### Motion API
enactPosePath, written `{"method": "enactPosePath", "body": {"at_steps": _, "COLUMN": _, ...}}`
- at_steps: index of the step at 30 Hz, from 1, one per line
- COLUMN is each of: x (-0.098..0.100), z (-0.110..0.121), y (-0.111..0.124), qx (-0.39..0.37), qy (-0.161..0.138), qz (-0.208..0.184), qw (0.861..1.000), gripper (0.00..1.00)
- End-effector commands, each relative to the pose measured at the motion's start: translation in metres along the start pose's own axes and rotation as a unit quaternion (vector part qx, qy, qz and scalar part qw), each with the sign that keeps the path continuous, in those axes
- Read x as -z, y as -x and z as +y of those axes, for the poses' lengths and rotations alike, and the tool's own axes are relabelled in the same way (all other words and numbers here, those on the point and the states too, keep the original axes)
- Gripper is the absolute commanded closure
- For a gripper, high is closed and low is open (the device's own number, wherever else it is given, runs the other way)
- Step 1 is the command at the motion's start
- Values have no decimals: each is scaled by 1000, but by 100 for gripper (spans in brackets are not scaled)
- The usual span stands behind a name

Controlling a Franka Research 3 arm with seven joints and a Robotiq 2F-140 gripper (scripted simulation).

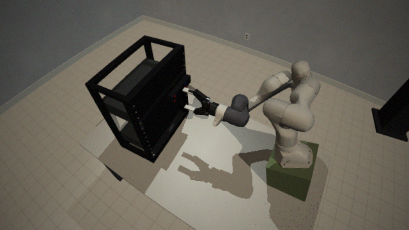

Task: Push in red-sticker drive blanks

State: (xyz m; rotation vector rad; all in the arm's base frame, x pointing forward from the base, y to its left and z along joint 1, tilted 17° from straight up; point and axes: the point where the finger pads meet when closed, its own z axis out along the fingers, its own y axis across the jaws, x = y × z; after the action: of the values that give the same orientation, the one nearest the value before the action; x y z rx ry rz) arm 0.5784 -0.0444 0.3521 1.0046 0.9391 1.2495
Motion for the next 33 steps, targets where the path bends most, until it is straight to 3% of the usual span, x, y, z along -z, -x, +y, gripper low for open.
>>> {"method": "enactPosePath", "body": {"at_steps": 1, "x": 0, "z": 0, "y": 10, "qx": -3, "qy": 0, "qz": 4, "qw": 1000, "gripper": 0}}
{"method": "enactPosePath", "body": {"at_steps": 6, "x": 0, "z": 0, "y": 24, "qx": -3, "qy": 0, "qz": 4, "qw": 1000, "gripper": 0}}
{"method": "enactPosePath", "body": {"at_steps": 20, "x": -2, "z": 0, "y": 104, "qx": -3, "qy": 0, "qz": 4, "qw": 1000, "gripper": 0}}
{"method": "enactPosePath", "body": {"at_steps": 33, "x": -2, "z": 0, "y": 117, "qx": -3, "qy": 0, "qz": 4, "qw": 1000, "gripper": 0}}
